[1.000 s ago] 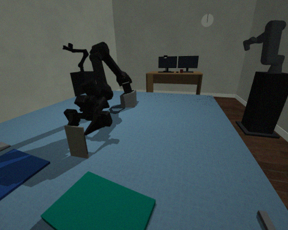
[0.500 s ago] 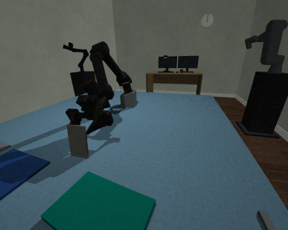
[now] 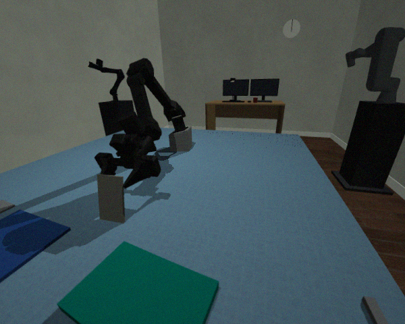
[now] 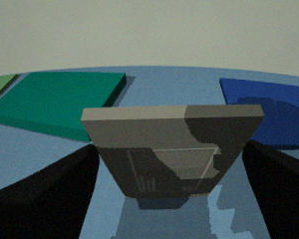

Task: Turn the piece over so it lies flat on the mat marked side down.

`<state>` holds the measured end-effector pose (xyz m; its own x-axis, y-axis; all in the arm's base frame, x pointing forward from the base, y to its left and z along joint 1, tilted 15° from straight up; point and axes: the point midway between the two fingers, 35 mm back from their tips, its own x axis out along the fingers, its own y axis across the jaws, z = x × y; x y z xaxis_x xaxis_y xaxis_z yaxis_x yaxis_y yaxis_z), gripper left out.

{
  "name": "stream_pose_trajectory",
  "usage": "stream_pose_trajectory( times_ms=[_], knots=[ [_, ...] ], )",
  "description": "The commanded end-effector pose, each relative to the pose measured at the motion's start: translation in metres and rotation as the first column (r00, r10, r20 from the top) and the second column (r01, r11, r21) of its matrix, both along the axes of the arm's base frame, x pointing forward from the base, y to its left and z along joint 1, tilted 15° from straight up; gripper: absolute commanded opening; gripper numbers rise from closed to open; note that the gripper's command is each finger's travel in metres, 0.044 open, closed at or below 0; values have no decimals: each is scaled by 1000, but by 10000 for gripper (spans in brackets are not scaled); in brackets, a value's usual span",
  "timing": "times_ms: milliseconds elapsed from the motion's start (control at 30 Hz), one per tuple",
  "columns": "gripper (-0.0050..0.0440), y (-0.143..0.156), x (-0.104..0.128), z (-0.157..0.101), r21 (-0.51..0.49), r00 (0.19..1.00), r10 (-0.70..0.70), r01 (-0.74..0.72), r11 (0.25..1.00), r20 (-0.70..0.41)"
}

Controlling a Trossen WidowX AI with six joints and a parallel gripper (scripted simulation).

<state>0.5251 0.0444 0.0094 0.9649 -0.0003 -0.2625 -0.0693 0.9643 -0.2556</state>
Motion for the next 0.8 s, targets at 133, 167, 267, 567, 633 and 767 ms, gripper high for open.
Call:
stream_pose_trajectory(
  times_ms=[133, 167, 267, 567, 633, 767],
  knots=[
    [0, -2, -6, -5, -3, 1000, -3, 3, 1000, -9],
    [0, -2, -7, -6, -3, 1000, -4, 4, 1000, -10],
    [0, -3, -12, -8, -5, 1000, -5, 5, 1000, -16],
    [0, -2, -7, -6, -1, 1000, -2, 2, 1000, 1],
    [0, -2, -10, -7, -2, 1000, -3, 3, 1000, -3],
    [0, -4, -16, -10, -4, 1000, -5, 5, 1000, -11]
  ],
)
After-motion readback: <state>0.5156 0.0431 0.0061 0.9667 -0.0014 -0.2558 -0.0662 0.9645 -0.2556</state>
